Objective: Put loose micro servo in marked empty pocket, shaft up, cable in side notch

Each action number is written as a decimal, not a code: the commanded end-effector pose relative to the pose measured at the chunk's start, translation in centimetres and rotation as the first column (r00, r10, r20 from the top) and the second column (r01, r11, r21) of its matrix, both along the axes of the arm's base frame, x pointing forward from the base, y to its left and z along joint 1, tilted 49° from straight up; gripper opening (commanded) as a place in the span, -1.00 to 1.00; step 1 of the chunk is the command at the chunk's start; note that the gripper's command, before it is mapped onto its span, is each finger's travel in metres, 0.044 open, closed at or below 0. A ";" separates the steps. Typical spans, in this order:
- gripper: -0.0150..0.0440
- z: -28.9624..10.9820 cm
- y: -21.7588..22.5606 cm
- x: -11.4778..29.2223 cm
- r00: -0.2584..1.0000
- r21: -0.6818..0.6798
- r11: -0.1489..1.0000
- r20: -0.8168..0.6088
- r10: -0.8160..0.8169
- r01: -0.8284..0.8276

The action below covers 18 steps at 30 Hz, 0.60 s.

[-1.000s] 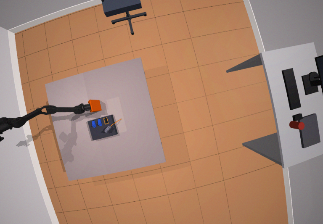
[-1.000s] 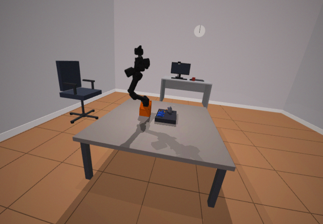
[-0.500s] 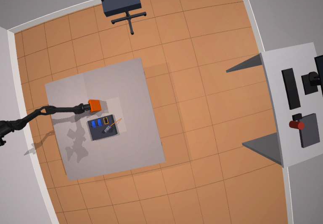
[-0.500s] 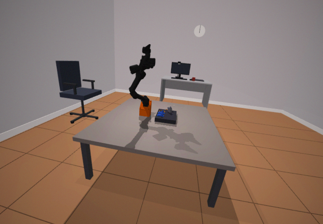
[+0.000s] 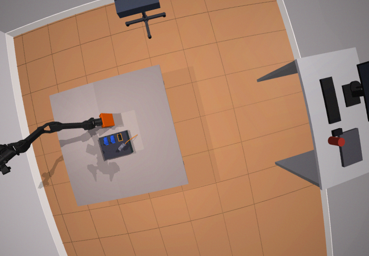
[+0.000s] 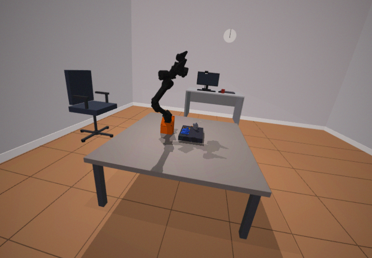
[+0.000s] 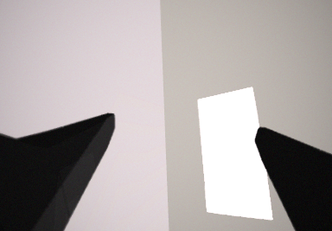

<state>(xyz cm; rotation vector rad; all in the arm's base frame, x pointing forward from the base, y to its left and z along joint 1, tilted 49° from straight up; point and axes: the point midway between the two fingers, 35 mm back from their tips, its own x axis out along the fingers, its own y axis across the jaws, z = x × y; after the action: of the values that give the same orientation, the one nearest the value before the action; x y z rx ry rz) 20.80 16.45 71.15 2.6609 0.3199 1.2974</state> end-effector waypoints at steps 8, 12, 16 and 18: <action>1.00 -6.4 5.5 6.8 0.980 -0.236 0.969 -0.161 -0.116 0.076; 1.00 -9.2 7.1 9.0 0.964 -0.323 0.943 -0.213 -0.157 0.082; 1.00 -12.4 8.8 11.2 0.943 -0.417 0.905 -0.260 -0.206 0.082; 1.00 -14.2 9.5 12.3 0.930 -0.464 0.883 -0.286 -0.233 0.079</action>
<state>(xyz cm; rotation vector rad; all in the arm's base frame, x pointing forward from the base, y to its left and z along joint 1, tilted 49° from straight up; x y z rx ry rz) 30.80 24.28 60.41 2.4854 0.3633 0.7488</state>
